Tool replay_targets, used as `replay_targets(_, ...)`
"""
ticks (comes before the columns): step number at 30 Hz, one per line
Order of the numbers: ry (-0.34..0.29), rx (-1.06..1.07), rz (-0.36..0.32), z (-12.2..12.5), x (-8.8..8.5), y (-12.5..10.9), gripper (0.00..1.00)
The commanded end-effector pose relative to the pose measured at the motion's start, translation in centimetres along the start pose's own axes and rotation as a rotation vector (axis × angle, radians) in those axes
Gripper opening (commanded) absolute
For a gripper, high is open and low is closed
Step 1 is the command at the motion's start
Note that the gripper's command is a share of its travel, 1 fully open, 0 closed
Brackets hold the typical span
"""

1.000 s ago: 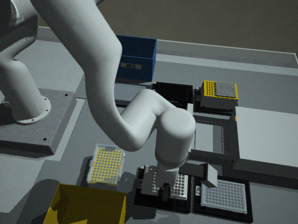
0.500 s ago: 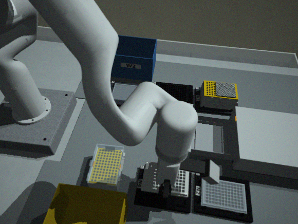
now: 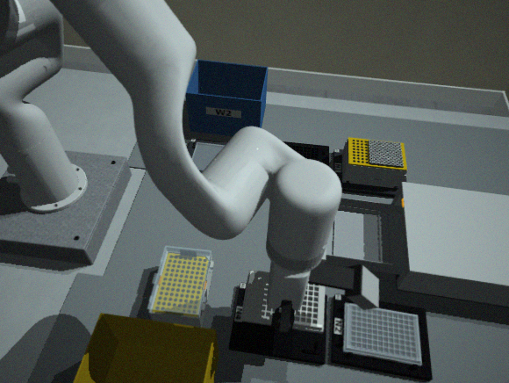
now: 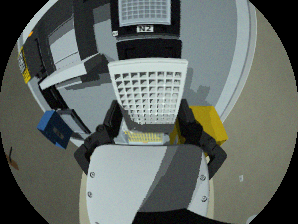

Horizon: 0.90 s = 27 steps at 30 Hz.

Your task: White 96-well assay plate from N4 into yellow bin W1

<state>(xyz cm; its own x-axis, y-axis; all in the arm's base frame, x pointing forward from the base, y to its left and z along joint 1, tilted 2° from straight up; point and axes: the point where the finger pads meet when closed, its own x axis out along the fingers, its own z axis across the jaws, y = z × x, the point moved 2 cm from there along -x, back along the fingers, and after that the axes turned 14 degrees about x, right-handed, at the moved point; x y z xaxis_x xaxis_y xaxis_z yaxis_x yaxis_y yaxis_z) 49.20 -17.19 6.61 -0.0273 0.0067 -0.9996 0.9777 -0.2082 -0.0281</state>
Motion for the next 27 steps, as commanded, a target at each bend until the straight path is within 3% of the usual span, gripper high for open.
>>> replay_targets(1, -0.001, 0.000, 0.005, 0.0, -0.8, 0.1, 0.00)
replay_targets(27, -0.001, 0.000, 0.005, 0.0, -4.5, 0.1, 0.00)
